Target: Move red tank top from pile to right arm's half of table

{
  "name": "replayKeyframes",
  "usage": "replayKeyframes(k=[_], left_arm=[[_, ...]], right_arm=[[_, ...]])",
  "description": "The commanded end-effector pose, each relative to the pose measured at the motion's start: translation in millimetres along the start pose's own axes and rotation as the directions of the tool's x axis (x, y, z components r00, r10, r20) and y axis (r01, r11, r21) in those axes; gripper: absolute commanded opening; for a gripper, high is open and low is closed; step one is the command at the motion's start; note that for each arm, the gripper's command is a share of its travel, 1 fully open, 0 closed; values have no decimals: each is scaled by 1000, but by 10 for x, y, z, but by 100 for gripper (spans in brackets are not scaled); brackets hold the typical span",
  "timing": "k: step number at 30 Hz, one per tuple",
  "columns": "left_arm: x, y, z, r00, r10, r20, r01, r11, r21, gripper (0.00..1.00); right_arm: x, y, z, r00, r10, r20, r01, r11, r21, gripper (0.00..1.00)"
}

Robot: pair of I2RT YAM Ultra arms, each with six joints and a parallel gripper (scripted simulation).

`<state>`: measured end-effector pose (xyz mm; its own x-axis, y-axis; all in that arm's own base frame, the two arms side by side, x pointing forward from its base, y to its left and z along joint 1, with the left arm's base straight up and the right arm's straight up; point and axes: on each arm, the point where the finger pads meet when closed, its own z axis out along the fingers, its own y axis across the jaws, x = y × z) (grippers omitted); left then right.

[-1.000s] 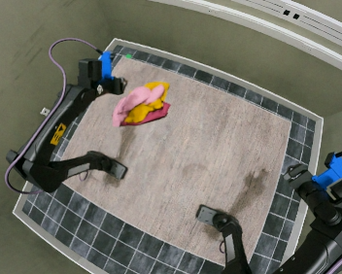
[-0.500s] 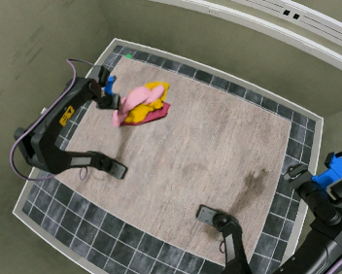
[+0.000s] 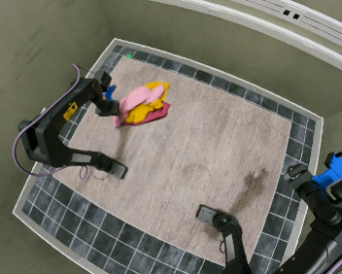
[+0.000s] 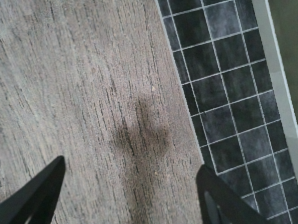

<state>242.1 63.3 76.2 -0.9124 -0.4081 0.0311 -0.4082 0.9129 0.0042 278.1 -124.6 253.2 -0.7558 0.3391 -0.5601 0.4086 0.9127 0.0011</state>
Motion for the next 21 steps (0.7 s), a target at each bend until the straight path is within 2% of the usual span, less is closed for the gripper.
replayKeyframes(k=[1, 5, 6, 9, 21], left_arm=[[-76, 10, 83, 1000, 6, 29, -6, 1000, -8, 60], [-78, -3, 141, 1000, 11, 22, -11, 1000, -10, 60], [-155, -6, 15, 997, 3, 79, -3, 1000, 0, 60], [-72, 4, 221, 1000, 4, 20, -3, 1000, -10, 60], [-85, -4, 424, 1000, 1, 29, 0, 1000, -8, 60]], right_arm=[[-219, -14, -210, 995, -6, 99, 6, 1000, 7, 92], [-219, -14, -210, 995, -6, 99, 6, 1000, 7, 92], [-219, -14, -210, 995, -6, 99, 6, 1000, 7, 92], [-219, -14, -210, 995, -6, 99, 6, 1000, 7, 92], [-219, -14, -210, 995, -6, 99, 6, 1000, 7, 92]])
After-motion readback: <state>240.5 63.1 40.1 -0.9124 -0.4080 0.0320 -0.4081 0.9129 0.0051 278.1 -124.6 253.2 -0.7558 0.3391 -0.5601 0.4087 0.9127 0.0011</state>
